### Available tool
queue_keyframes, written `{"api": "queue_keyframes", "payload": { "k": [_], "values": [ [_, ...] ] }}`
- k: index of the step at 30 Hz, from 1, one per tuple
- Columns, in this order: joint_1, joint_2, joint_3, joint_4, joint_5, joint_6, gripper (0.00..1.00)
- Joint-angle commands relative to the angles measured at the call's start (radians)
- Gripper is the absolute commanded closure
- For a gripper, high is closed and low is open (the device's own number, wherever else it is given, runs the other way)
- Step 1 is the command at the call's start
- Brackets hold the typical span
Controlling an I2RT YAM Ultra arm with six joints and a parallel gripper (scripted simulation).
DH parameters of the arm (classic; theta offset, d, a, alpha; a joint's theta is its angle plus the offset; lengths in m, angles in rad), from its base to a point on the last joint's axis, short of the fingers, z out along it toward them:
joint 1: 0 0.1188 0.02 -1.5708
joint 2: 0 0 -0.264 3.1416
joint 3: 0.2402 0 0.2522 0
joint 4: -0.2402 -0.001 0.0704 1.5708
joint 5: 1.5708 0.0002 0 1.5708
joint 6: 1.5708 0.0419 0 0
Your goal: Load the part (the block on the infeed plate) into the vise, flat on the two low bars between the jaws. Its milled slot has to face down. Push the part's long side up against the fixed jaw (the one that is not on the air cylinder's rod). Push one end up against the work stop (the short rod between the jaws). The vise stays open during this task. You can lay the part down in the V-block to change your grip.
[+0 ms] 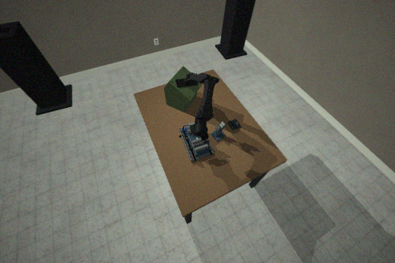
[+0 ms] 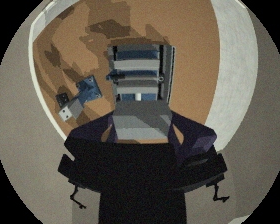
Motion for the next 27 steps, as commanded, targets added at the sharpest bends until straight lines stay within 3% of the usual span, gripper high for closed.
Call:
{"api": "queue_keyframes", "payload": {
  "k": [1, 13, 18, 21, 27],
  "values": [
    [-0.028, -0.007, 0.042, 0.025, -0.005, 0.011, 1.0],
    [-0.018, -0.011, 0.03, 0.058, 0.002, 0.022, 1.0],
    [-0.002, 0.031, 0.018, 0.08, 0.006, 0.03, 1.0],
    [-0.009, 0.002, 0.006, 0.084, 0.007, 0.032, 1.0],
    [0.008, 0.046, -0.021, 0.114, 0.009, 0.042, 1.0]
  ]
}}
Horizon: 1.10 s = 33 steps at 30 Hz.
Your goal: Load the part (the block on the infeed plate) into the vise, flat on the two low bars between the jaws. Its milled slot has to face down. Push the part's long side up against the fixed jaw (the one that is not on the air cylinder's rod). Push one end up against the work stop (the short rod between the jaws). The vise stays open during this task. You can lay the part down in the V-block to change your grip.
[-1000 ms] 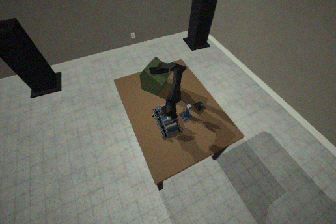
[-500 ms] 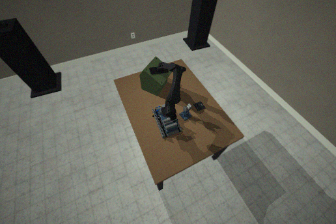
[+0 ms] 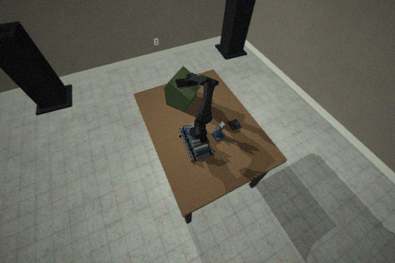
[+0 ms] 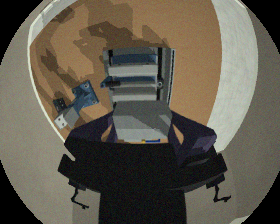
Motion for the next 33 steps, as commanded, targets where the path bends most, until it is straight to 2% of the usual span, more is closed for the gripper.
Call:
{"api": "queue_keyframes", "payload": {
  "k": [1, 5, 7, 11, 14, 18, 23, 28, 33],
  "values": [
    [-0.003, 0.012, -0.015, 0.044, 0.006, 0.014, 1.0],
    [-0.006, -0.008, -0.022, 0.064, 0.007, 0.021, 1.0],
    [-0.004, 0.006, 0.004, 0.076, 0.008, 0.025, 1.0],
    [0.002, 0.008, -0.007, 0.086, 0.009, 0.029, 1.0],
    [0.016, 0.051, -0.022, 0.101, 0.01, 0.034, 1.0],
    [0.011, 0.028, -0.011, 0.118, 0.012, 0.04, 1.0],
    [0.022, 0.075, -0.002, 0.137, 0.015, 0.047, 1.0],
    [0.02, 0.048, -0.002, 0.146, 0.01, 0.05, 1.0],
    [0.023, 0.078, 0.004, 0.157, 0.013, 0.054, 1.0]
  ]
}}
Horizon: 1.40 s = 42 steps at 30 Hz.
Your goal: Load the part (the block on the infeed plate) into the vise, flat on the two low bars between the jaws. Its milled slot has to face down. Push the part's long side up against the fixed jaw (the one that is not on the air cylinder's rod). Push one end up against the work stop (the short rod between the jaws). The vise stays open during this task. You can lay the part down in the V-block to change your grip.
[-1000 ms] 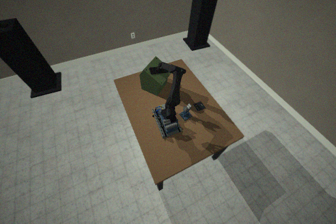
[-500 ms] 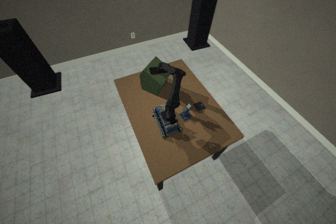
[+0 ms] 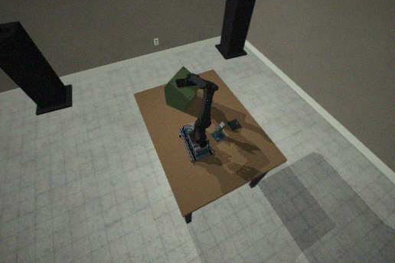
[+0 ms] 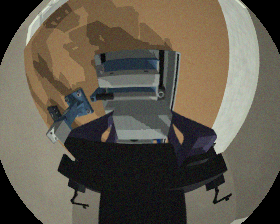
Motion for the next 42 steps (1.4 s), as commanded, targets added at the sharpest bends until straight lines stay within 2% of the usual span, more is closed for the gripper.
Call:
{"api": "queue_keyframes", "payload": {
  "k": [1, 42],
  "values": [
    [-0.018, -0.009, 0.02, 0.03, 0.002, 0.01, 1.0],
    [-0.014, -0.005, 0.026, 0.043, 0.004, 0.013, 1.0]
  ]
}}
